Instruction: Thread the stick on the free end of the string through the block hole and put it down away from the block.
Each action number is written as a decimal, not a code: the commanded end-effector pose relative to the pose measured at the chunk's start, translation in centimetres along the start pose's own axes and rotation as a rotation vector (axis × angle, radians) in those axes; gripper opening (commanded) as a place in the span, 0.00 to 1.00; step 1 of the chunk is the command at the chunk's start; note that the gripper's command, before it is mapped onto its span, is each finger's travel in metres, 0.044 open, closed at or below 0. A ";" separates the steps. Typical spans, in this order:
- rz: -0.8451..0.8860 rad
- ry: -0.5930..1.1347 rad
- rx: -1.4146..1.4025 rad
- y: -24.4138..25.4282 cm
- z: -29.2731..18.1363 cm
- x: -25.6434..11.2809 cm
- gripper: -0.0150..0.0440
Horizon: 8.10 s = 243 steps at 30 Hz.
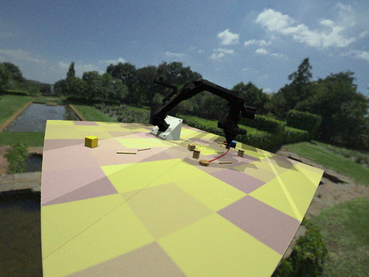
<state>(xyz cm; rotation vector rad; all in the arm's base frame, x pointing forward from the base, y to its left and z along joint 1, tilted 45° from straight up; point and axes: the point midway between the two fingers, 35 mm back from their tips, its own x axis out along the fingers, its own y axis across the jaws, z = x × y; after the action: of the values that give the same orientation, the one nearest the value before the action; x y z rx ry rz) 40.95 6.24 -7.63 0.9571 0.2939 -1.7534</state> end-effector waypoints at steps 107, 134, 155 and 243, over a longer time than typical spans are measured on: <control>-0.005 -0.003 0.001 -4.4 6.3 4.5 0.25; -0.005 -0.005 0.000 -4.8 9.9 4.6 0.25; -0.005 -0.005 -0.001 -4.8 12.3 4.6 0.25; -0.025 0.010 -3.030 -4.9 21.3 -3.1 0.47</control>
<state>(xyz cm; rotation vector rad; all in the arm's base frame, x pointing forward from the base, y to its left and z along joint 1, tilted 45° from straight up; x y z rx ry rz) 28.40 -1.48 5.94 -0.7185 1.6787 -0.4674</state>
